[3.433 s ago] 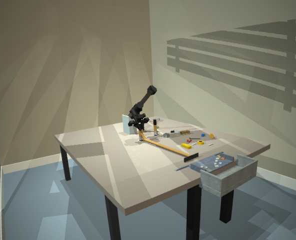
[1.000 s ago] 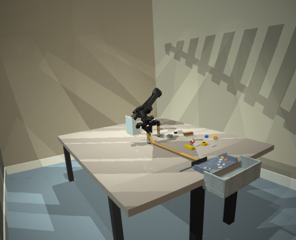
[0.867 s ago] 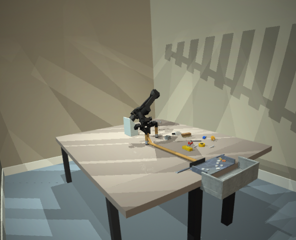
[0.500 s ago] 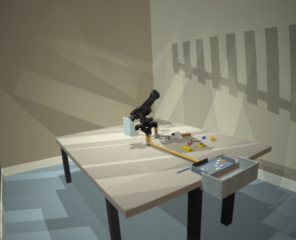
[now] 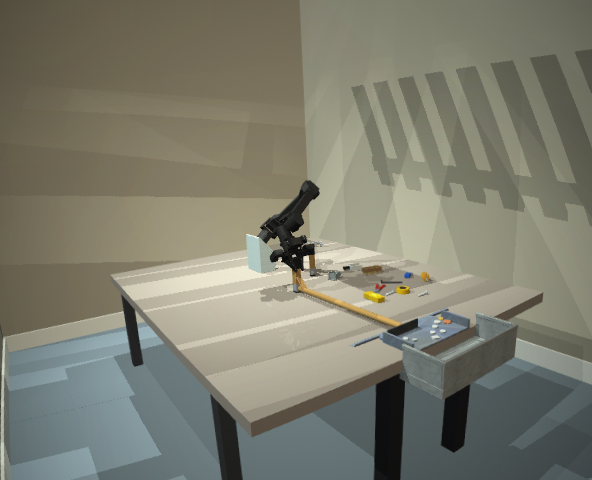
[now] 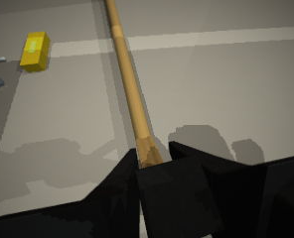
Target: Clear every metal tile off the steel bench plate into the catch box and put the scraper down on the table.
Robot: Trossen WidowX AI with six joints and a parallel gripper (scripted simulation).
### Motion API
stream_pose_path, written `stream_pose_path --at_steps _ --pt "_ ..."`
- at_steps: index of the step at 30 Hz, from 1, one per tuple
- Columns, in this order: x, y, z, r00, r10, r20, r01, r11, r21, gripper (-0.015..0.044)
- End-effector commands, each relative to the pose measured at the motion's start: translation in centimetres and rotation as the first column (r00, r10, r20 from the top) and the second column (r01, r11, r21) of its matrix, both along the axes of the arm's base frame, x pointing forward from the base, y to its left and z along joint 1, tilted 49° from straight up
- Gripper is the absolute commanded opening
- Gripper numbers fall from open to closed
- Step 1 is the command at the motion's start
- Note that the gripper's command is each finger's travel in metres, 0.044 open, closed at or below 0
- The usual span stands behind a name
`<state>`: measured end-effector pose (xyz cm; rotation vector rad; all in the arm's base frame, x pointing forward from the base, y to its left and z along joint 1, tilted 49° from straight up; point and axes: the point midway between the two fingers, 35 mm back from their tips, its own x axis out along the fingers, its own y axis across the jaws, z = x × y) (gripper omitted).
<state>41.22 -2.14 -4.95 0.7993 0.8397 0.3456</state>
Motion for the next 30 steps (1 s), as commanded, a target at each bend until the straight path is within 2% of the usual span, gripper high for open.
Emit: stream_pose_path --at_steps 1,30 --pt "0.7 -0.4 0.0 1.000 -0.008 0.004 0.008 1.000 -0.003 0.0000" --pt "5.2 -0.6 0.0 1.000 -0.007 0.006 0.007 1.000 -0.004 0.0000"
